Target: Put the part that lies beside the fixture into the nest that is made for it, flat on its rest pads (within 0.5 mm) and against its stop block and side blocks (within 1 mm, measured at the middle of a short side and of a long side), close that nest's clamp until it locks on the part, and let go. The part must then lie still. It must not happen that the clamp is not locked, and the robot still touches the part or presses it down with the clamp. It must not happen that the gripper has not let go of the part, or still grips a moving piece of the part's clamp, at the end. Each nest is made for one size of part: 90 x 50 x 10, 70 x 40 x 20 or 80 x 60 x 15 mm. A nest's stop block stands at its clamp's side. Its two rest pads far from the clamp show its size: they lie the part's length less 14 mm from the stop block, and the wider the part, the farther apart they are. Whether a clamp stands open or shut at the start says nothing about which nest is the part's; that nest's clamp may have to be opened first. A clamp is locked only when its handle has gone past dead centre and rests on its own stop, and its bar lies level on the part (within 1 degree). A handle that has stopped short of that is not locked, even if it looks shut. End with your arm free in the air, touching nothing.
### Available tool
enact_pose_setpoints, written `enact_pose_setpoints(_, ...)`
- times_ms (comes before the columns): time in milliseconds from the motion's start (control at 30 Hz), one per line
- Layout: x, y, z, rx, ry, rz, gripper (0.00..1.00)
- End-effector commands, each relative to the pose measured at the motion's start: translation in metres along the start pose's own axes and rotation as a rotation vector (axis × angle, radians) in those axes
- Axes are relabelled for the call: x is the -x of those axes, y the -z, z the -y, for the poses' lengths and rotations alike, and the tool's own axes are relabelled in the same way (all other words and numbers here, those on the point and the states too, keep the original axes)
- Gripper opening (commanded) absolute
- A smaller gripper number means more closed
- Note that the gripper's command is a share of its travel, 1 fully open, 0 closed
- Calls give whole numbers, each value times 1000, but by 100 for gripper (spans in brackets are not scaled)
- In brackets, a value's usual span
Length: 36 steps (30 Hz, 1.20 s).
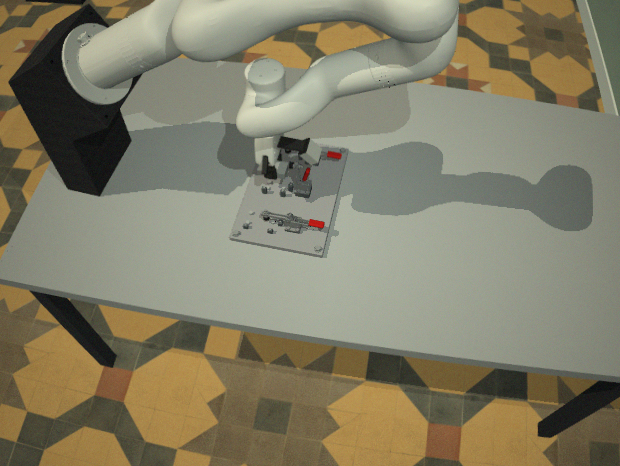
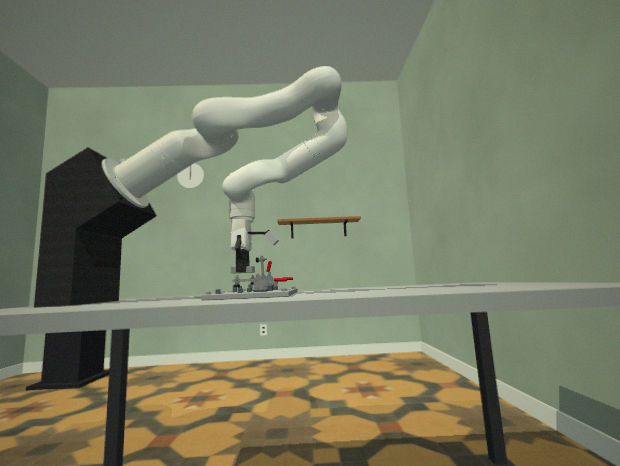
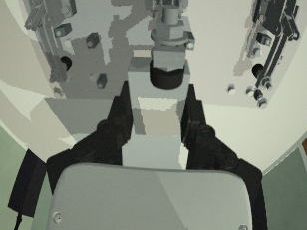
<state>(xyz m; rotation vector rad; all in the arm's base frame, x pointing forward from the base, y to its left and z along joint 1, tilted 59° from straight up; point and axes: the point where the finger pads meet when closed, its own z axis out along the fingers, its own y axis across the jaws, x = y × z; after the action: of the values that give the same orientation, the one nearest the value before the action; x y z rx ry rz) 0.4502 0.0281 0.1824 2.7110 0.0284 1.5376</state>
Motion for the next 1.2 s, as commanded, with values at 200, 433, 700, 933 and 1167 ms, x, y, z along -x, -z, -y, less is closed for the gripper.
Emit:
enact_pose_setpoints(200,-1,-12,0,0,0,0,0)
enact_pose_setpoints(433,-2,-20,0,0,0,0,0)
enact_pose_setpoints(700,-3,-33,0,0,0,0,0)
enact_pose_setpoints(933,-4,-40,0,0,0,0,0)
enact_pose_setpoints(1167,-4,-46,0,0,0,0,0)
